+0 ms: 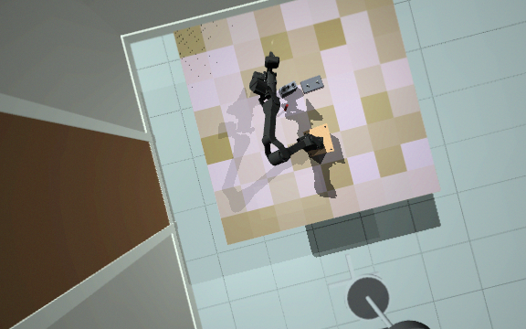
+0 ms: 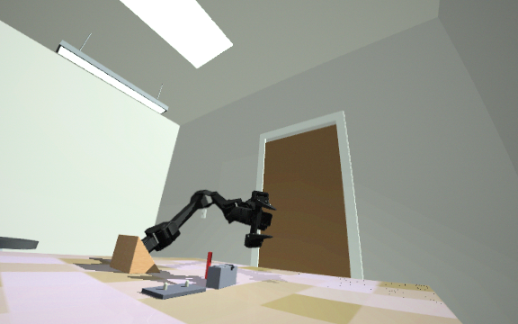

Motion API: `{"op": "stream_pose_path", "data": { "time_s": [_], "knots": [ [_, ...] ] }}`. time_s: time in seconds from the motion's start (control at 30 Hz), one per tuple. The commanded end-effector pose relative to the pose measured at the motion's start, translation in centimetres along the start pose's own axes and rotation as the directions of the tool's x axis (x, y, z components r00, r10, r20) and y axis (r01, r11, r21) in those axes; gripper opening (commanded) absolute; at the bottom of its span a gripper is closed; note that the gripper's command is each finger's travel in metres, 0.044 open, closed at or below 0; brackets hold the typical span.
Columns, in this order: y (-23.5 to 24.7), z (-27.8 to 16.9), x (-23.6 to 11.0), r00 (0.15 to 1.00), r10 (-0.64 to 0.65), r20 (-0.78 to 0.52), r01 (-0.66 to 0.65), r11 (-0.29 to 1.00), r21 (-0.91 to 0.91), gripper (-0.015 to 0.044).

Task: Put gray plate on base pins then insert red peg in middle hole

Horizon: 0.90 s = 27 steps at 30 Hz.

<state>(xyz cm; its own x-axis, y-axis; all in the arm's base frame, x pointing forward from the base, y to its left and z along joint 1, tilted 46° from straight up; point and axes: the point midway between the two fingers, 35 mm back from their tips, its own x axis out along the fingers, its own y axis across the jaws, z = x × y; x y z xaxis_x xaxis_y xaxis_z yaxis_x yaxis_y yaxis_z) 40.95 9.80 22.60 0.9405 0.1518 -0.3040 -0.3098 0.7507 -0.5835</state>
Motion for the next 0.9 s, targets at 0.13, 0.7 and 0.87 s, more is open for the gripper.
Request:
{"op": "stream_pose_path", "data": {
  "time_s": [0.13,0.7,0.87],
  "knots": [
    [0.2,-3.6,1.8,0.977,0.144,-0.156,-0.111,0.973,0.201,0.044],
    [0.9,-11.5,-2.9,0.338,0.918,-0.209,0.707,-0.101,0.7,0.044],
    [0.9,-10.8,-4.9,0.243,0.96,-0.141,0.833,-0.132,0.537,0.044]
  ]
}}
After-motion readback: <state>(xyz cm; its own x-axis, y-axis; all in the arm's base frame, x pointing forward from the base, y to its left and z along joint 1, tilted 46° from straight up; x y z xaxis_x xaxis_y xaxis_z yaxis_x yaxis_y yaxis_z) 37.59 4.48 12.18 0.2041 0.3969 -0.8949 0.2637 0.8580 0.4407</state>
